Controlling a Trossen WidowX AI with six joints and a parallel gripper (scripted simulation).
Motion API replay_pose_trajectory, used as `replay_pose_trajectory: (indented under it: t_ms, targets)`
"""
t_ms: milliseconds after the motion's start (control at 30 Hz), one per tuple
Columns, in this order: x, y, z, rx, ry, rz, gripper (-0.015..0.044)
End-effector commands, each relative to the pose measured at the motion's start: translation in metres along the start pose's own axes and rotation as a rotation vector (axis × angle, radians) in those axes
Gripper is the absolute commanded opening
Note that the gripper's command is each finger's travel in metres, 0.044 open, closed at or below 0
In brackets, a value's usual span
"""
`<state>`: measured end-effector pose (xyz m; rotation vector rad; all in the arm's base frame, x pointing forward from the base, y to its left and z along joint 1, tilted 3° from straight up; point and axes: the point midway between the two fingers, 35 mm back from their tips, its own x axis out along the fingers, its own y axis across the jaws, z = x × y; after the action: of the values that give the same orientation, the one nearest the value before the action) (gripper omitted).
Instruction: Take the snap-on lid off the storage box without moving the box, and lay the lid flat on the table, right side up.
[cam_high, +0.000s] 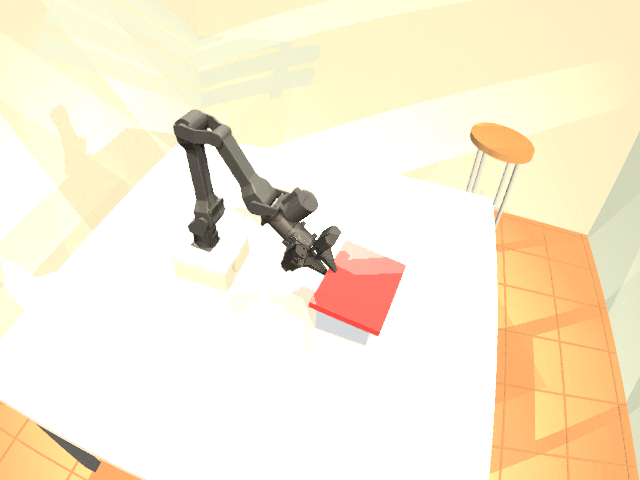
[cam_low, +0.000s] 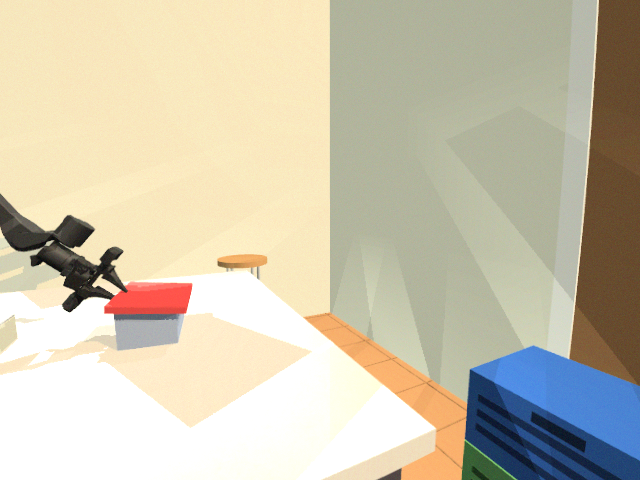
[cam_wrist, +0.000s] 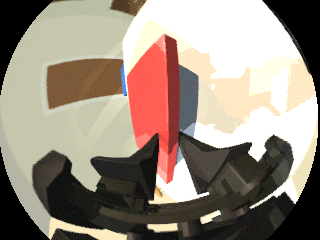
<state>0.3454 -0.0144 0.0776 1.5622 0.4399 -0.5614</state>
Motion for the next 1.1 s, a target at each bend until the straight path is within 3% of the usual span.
replay_pose_trajectory:
  t_ms: [0, 1067]
  targets:
    - [-0.001, 0.002, 0.0, -0.003, 0.005, 0.0, 0.0]
    - [-0.022, 0.04, 0.0, -0.003, 0.006, 0.001, 0.0]
